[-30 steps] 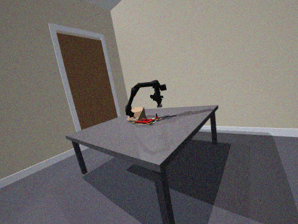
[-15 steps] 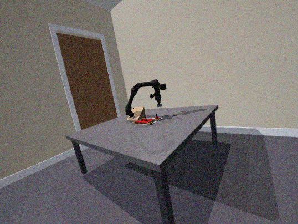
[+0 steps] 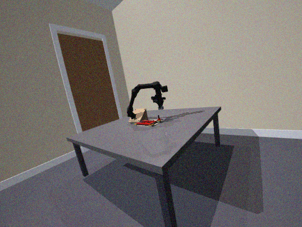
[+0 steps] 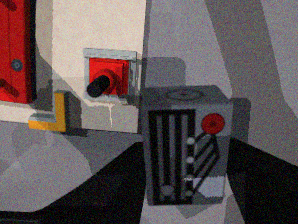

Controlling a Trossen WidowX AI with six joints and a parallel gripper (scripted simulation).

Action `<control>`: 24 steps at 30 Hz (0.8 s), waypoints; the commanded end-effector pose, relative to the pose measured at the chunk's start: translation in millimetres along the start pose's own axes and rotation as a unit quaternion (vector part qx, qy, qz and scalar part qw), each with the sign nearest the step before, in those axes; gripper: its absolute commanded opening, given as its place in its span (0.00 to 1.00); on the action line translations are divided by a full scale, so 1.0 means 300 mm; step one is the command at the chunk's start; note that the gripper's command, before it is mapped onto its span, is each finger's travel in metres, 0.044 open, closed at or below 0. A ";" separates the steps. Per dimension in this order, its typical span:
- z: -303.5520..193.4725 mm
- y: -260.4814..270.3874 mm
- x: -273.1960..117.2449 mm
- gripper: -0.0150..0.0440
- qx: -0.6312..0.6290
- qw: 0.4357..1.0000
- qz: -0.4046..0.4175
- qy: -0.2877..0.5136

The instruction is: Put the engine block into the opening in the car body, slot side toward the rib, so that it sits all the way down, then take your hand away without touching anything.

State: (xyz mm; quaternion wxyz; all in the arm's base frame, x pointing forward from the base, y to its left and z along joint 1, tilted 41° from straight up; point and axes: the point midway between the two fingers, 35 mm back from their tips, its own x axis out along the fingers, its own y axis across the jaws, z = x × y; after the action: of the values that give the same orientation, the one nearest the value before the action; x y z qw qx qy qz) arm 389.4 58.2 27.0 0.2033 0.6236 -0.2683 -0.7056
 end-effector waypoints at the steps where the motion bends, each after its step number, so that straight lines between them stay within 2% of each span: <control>1: 0.000 0.037 -0.001 0.25 0.083 0.997 -0.002 0.005; 12: 0.004 0.116 0.022 0.25 0.270 0.963 -0.005 0.004; 24: 0.017 0.199 0.048 0.25 0.462 0.887 -0.007 0.003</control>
State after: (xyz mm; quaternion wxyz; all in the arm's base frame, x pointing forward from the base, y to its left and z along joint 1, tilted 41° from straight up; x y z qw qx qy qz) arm 381.7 10.4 47.9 -0.0672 0.6537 -0.5261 -0.5398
